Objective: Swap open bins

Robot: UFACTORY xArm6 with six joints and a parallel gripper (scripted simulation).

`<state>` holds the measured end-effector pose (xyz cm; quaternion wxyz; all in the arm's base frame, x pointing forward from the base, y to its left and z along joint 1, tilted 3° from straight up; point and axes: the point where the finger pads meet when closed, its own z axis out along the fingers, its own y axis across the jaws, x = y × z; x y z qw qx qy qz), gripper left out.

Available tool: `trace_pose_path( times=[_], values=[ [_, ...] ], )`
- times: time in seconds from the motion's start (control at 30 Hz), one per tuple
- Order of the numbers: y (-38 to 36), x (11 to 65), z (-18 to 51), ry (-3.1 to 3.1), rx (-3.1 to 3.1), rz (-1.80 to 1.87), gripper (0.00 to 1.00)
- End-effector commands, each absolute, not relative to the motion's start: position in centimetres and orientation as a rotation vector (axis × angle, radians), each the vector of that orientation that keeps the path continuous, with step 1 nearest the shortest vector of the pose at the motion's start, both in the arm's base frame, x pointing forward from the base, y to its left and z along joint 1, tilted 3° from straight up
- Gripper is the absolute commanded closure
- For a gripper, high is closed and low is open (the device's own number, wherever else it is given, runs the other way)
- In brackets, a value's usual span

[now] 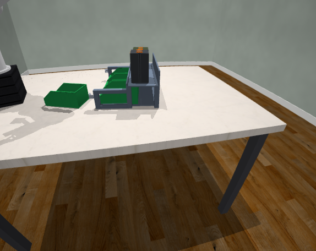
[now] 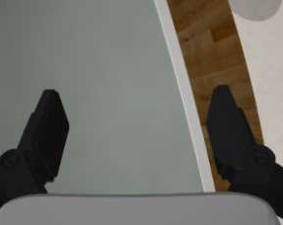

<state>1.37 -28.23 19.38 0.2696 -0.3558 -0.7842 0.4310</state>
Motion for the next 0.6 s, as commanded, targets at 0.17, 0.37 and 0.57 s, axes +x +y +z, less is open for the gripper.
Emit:
trace_pose_path(
  times=[0.17,0.37,0.57],
  values=[
    [-27.5,6.6,17.5,-2.272,-0.914,1.047,0.00],
    [-26.2,12.0,15.7,-2.421,-0.860,0.926,0.00],
    [-24.9,15.7,14.6,-2.517,-0.822,0.840,0.00]
  ],
)
